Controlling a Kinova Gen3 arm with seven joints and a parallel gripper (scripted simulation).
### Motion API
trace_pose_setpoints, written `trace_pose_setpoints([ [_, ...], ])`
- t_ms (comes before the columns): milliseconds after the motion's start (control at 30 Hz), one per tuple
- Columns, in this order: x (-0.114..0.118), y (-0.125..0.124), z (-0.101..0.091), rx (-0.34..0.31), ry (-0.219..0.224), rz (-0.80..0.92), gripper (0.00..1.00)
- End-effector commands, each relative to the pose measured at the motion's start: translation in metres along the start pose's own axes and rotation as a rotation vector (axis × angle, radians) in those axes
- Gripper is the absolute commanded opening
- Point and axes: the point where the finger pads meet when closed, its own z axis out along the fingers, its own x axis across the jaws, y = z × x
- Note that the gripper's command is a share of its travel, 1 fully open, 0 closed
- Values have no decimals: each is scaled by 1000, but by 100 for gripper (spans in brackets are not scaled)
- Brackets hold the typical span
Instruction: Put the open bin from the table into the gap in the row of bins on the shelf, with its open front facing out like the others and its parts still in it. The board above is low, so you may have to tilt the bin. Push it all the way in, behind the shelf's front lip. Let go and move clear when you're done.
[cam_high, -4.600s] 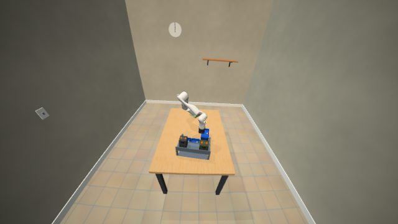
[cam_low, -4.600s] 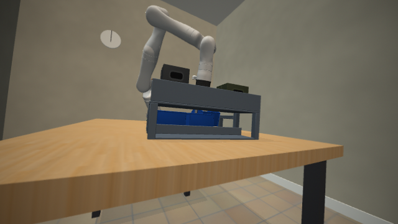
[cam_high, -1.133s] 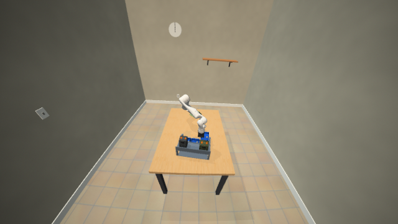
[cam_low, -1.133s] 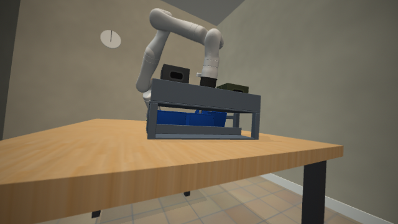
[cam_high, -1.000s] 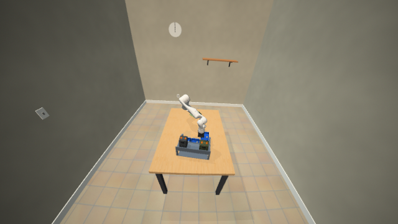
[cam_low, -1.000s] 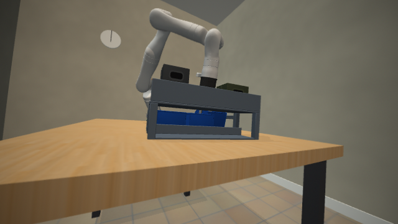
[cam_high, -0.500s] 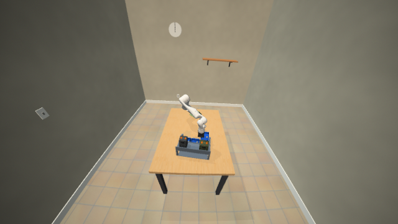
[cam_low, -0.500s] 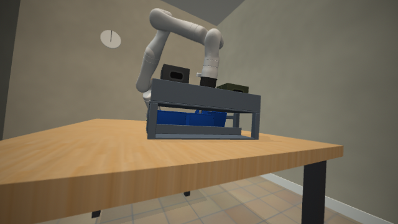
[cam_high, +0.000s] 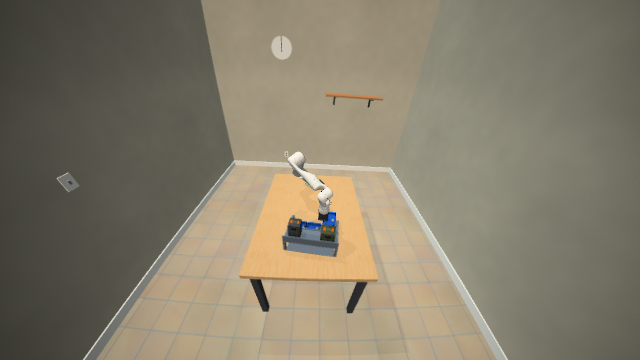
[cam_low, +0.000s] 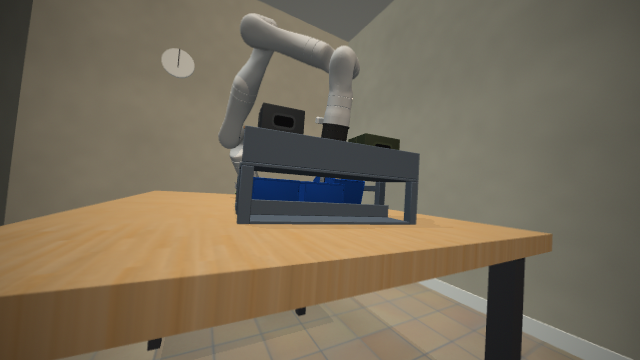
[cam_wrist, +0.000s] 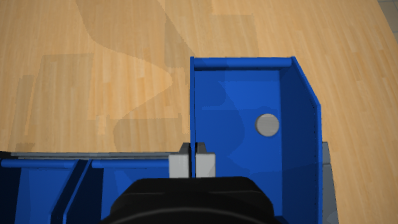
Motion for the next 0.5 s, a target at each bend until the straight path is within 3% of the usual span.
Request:
trace_pose_setpoints([
  [0, 1, 0, -1, -1, 2, -1, 0],
  [467, 1, 0, 0, -1, 2, -1, 0],
])
